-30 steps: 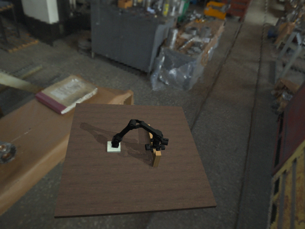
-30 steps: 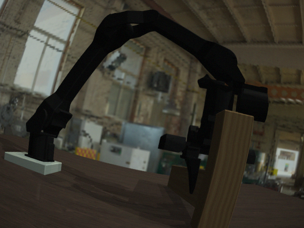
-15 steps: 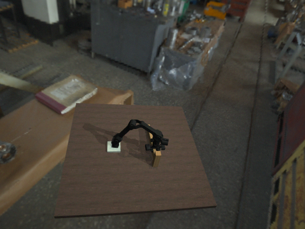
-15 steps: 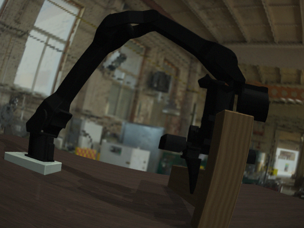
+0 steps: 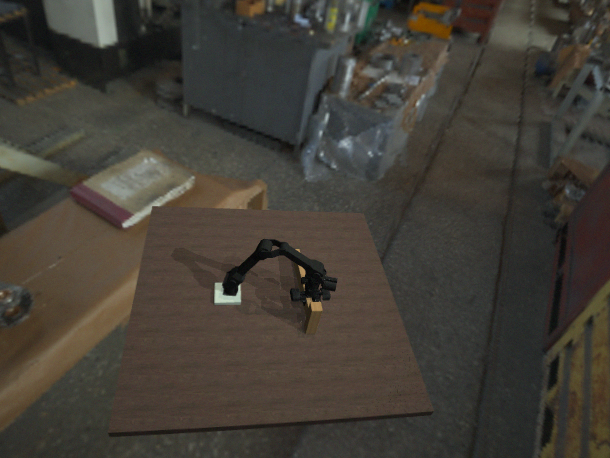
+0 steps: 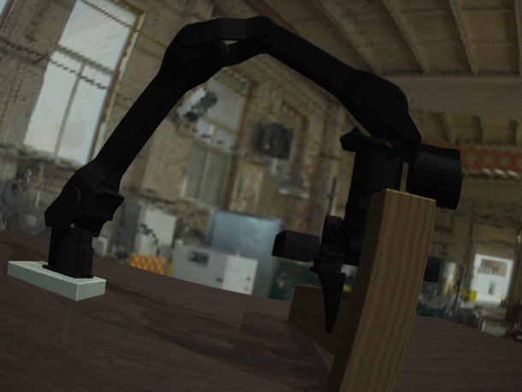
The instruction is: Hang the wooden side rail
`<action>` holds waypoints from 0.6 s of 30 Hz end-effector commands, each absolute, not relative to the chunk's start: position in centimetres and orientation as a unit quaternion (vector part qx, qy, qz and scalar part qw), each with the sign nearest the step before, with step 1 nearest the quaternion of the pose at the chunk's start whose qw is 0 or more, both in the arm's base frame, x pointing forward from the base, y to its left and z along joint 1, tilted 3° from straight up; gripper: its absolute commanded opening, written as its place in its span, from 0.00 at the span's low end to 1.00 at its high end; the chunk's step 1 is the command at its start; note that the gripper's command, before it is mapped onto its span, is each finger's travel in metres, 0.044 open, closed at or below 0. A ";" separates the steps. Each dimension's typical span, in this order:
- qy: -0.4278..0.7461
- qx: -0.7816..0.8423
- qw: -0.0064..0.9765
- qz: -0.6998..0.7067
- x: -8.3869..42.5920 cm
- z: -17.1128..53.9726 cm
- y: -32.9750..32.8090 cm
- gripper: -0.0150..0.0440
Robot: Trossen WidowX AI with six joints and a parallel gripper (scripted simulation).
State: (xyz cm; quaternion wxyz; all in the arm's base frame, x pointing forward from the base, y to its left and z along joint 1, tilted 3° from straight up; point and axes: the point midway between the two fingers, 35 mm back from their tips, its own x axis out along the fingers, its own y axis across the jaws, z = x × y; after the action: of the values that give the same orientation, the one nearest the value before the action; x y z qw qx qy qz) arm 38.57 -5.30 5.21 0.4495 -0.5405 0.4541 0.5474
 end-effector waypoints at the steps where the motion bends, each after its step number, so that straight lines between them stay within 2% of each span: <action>1: 0.453 -0.544 0.450 0.545 38.7 5.3 -5.4 0.25; 18: 0.453 -0.544 0.450 0.545 38.7 5.0 -5.4 0.25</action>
State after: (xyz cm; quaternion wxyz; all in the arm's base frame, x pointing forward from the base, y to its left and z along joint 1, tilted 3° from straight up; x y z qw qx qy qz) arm 38.64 -5.29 5.00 0.4500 -0.5420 0.4515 0.5477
